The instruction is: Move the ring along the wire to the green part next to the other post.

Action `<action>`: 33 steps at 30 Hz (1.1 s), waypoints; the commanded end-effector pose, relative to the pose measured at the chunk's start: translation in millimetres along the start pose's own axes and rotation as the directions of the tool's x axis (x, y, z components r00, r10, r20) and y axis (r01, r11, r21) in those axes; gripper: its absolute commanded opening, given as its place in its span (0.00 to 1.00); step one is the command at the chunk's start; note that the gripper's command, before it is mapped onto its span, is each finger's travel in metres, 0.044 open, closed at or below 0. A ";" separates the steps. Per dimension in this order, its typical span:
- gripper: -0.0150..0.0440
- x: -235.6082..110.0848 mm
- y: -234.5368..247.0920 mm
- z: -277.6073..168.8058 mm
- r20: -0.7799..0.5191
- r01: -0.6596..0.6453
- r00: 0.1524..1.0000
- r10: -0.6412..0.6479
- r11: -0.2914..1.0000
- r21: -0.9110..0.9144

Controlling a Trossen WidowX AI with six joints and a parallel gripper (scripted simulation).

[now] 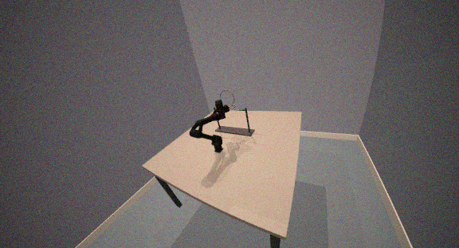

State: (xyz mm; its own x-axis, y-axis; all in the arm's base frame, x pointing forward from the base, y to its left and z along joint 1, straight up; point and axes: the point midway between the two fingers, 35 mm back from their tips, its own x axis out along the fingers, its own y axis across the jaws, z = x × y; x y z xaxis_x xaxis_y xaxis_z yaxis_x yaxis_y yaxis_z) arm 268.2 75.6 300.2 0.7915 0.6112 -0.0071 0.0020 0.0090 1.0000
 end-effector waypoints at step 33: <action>0.00 -15.3 101.2 30.0 0.122 -0.311 0.950 0.287 0.830 0.462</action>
State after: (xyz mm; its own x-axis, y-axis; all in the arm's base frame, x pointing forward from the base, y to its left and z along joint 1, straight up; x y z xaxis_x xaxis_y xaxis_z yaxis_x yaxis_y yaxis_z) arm 273.4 46.5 396.9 0.8253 0.4899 0.2808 0.0321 -0.5372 0.8428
